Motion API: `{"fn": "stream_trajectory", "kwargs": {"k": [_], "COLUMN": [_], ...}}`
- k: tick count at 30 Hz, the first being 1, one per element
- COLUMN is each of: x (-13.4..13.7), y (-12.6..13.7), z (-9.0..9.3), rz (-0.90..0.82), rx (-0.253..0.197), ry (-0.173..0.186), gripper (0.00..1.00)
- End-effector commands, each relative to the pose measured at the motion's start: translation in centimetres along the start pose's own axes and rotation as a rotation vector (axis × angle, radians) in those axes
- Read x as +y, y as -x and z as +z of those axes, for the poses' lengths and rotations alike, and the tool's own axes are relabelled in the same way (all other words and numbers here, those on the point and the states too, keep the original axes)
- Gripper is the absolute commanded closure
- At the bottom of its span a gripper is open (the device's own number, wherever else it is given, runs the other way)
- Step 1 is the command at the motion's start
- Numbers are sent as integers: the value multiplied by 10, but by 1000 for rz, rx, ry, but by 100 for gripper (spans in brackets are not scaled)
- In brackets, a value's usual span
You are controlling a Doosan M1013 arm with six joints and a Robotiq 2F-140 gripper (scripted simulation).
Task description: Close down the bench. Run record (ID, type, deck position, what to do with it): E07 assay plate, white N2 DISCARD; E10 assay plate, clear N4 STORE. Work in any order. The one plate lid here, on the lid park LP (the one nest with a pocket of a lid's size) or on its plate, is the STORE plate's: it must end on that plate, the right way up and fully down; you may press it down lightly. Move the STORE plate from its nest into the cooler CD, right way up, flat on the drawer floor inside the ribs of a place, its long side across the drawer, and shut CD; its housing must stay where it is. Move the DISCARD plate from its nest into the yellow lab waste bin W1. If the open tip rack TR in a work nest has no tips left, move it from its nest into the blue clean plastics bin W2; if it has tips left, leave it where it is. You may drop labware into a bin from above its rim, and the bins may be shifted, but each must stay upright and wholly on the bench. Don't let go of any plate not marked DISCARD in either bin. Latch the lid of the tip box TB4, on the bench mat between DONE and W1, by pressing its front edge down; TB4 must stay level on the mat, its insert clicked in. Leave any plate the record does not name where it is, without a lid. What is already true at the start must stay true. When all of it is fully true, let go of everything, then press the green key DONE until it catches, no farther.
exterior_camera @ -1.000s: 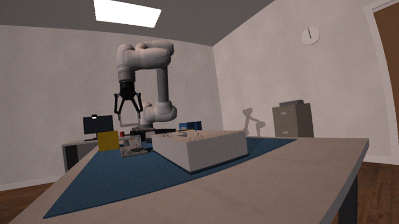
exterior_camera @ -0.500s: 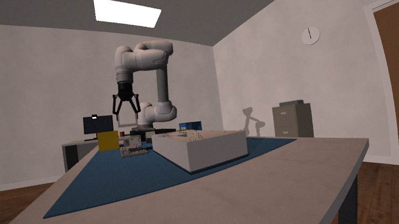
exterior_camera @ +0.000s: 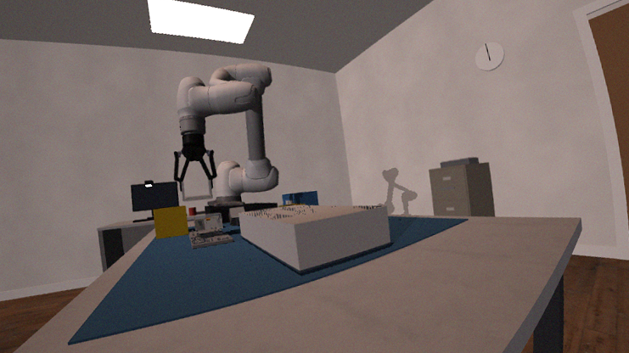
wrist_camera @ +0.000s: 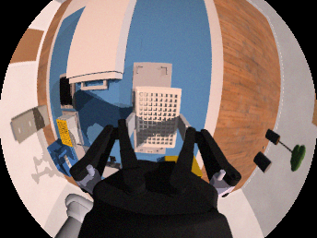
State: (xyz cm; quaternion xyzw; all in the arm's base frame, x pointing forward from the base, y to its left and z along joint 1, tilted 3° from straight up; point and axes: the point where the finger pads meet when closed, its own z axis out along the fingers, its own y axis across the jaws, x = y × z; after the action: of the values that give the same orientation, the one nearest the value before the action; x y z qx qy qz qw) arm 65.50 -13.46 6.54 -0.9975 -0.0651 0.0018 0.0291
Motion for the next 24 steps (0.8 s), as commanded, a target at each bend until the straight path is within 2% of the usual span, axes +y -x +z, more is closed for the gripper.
{"fn": "stream_trajectory", "kwargs": {"k": [1,24], "x": [2,21], "y": [6,58], "z": [0,0], "rz": [0,0], "rx": [0,0], "ry": [0,0], "gripper": [100,100]}}
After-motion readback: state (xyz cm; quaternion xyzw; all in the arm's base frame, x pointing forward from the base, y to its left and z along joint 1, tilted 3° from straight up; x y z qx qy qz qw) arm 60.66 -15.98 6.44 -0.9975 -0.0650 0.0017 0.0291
